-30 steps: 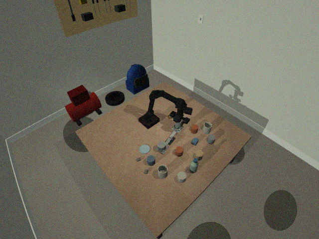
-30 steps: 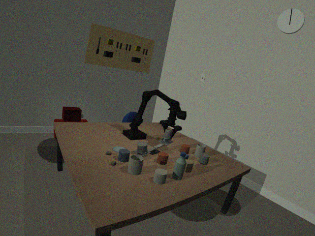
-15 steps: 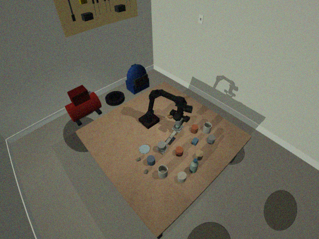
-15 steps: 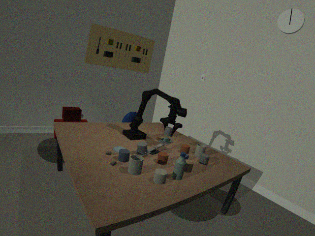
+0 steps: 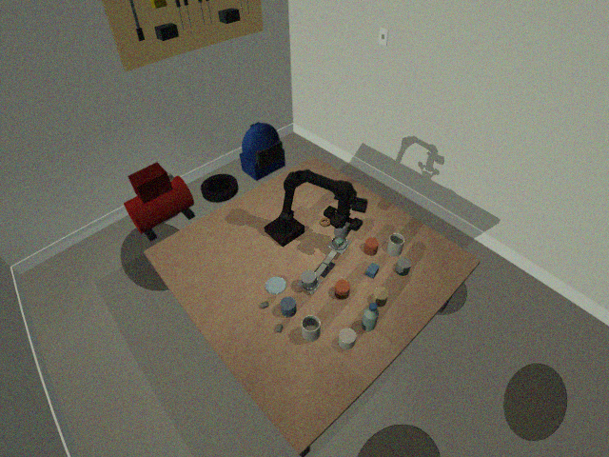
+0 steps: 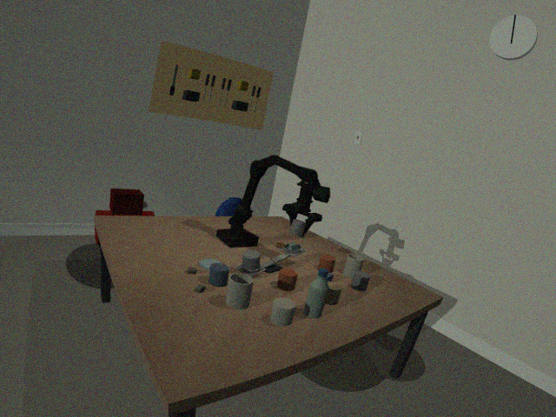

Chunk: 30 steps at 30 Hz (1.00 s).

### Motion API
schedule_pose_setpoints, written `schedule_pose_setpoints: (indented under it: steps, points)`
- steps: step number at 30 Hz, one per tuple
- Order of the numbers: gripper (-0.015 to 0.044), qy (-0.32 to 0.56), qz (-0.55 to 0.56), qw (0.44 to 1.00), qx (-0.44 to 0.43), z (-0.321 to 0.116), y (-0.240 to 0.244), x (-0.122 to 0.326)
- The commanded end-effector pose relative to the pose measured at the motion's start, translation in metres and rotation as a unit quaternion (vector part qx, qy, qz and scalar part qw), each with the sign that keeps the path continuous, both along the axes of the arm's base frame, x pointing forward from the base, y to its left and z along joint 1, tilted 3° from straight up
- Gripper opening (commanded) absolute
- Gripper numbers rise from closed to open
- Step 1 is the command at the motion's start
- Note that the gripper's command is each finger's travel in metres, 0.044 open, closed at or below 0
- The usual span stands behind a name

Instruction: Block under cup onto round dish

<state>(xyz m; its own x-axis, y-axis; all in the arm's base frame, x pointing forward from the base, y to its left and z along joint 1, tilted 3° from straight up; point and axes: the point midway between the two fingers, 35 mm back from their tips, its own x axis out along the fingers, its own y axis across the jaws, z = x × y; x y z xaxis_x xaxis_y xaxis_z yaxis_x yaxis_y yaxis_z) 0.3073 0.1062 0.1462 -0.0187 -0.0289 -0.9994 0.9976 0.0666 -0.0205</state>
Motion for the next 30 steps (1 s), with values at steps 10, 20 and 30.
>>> schedule_pose_setpoints:
  steps: [10, 20, 30]
  points:
    - [0.0000, 0.000, 0.000, 1.000, 0.000, 0.0065, -0.0003, -0.0012]
    - [0.0000, 0.000, 0.000, 1.000, 0.000, 0.0065, -0.0003, -0.0012]
    - [0.0000, 0.000, 0.000, 1.000, 0.000, 0.0065, -0.0003, -0.0012]
